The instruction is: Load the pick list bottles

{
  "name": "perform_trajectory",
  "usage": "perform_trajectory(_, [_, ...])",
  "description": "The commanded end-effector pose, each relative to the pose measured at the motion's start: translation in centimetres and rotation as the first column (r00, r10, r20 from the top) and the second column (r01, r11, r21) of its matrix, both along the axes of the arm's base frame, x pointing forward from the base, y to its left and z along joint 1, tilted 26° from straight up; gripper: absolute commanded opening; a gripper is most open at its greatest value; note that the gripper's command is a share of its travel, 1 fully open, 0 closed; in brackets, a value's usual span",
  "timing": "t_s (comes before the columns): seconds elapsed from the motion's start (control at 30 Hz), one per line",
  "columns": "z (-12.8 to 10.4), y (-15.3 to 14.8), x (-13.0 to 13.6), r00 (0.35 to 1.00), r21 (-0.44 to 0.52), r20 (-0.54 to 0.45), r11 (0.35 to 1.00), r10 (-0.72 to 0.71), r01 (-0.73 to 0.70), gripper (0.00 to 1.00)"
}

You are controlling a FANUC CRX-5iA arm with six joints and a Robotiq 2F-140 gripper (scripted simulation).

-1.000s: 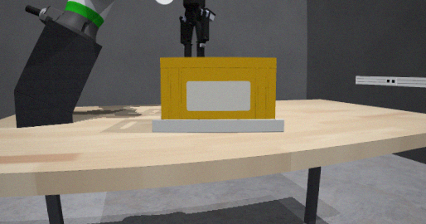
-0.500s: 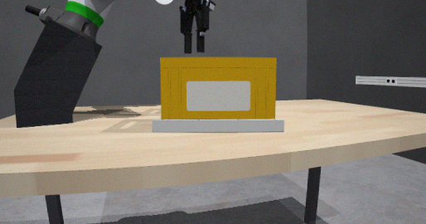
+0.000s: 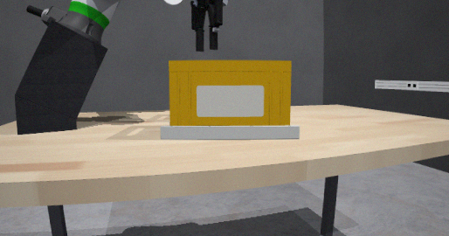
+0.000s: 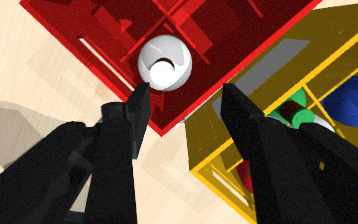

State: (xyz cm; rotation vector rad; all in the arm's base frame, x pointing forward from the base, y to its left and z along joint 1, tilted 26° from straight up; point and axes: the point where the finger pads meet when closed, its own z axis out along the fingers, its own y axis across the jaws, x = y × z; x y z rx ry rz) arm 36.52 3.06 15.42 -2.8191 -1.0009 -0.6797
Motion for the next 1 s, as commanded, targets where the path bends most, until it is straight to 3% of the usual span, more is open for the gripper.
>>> perform_trajectory(0.0, [-0.1, -2.1, 0.9, 1.0, 0.005, -0.003, 1.0, 0.005, -0.005, 0.44])
perform_trajectory(0.97, [-0.9, -13.6, 5.6, 1.0, 0.005, -0.003, 1.0, 0.005, -0.005, 0.44])
